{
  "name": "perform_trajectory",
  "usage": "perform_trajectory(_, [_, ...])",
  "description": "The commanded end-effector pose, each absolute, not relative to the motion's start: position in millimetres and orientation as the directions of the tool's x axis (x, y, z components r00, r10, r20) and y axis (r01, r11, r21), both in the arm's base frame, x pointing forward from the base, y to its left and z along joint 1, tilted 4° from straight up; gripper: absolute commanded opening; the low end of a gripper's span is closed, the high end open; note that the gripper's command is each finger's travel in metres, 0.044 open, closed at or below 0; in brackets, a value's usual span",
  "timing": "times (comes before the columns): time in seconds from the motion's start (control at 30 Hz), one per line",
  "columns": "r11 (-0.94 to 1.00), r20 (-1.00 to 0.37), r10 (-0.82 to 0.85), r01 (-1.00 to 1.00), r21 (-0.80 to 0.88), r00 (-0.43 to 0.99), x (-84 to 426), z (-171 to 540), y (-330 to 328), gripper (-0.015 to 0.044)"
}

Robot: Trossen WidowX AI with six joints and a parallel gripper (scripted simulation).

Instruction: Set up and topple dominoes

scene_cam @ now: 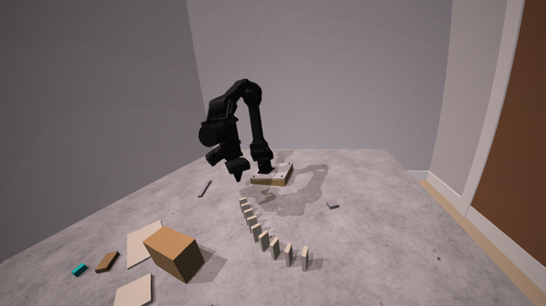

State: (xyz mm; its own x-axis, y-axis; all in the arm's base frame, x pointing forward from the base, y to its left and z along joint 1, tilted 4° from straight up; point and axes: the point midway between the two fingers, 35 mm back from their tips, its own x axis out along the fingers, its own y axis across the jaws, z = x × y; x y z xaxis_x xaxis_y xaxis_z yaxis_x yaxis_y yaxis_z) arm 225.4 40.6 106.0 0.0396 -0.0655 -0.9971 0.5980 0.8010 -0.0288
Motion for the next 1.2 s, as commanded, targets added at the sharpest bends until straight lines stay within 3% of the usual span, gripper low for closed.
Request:
perform_trajectory(0.0, [0.797,-0.997,-0.069,0.603,-0.028,0.044,225.6,106.4,40.0,0.0000])
perform_trajectory(0.23, [0.797,-0.997,-0.069,0.603,-0.028,0.044,226.3,103.7,39.8,0.0000])
perform_trajectory(0.47, [0.797,-0.997,-0.070,0.603,-0.029,0.044,231.4,26.4,33.3,0.0000])
perform_trajectory(1.17, [0.797,-0.997,-0.068,0.603,-0.027,0.045,246.3,26.9,50.9,0.0000])
